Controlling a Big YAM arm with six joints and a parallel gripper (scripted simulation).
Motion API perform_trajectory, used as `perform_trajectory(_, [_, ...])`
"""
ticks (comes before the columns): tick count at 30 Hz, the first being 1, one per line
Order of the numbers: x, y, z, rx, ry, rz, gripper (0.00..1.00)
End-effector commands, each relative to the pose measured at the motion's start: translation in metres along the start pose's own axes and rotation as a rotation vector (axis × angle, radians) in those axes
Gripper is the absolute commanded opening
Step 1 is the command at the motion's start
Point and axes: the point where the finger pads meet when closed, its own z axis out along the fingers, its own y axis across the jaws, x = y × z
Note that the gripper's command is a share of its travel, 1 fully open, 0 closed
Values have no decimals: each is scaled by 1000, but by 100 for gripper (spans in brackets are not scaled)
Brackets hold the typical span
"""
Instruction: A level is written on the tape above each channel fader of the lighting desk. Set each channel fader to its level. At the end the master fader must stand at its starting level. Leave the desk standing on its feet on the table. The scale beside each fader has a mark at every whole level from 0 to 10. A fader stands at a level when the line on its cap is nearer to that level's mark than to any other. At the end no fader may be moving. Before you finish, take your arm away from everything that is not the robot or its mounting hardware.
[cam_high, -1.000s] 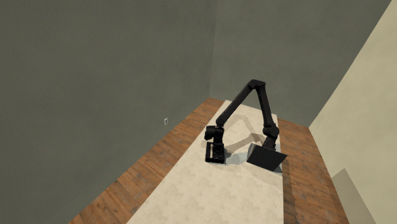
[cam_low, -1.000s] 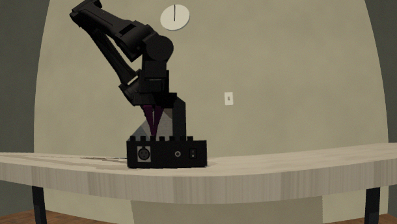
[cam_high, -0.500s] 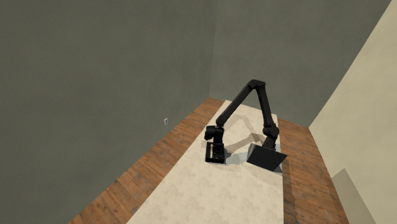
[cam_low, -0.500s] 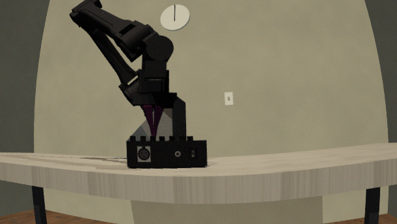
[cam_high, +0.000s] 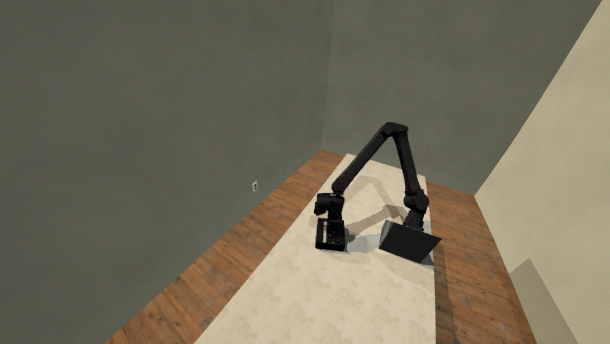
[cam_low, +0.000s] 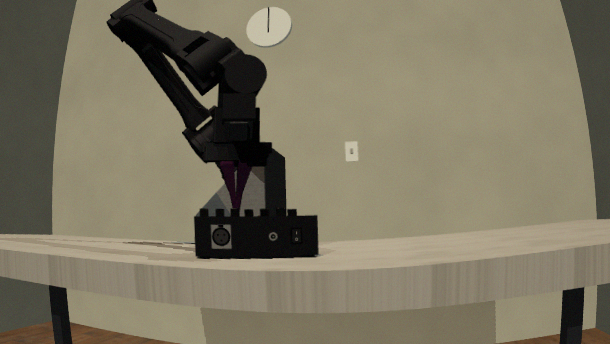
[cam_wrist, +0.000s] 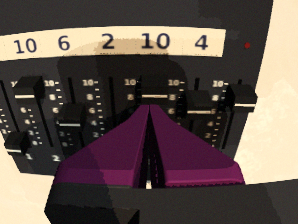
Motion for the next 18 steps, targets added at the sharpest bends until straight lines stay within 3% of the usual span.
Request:
perform_trajectory(1, [-26,-12,-15,-1,-46,35,0])
perform_trajectory(18, [-11,-5,-18,3,-44,23,0])
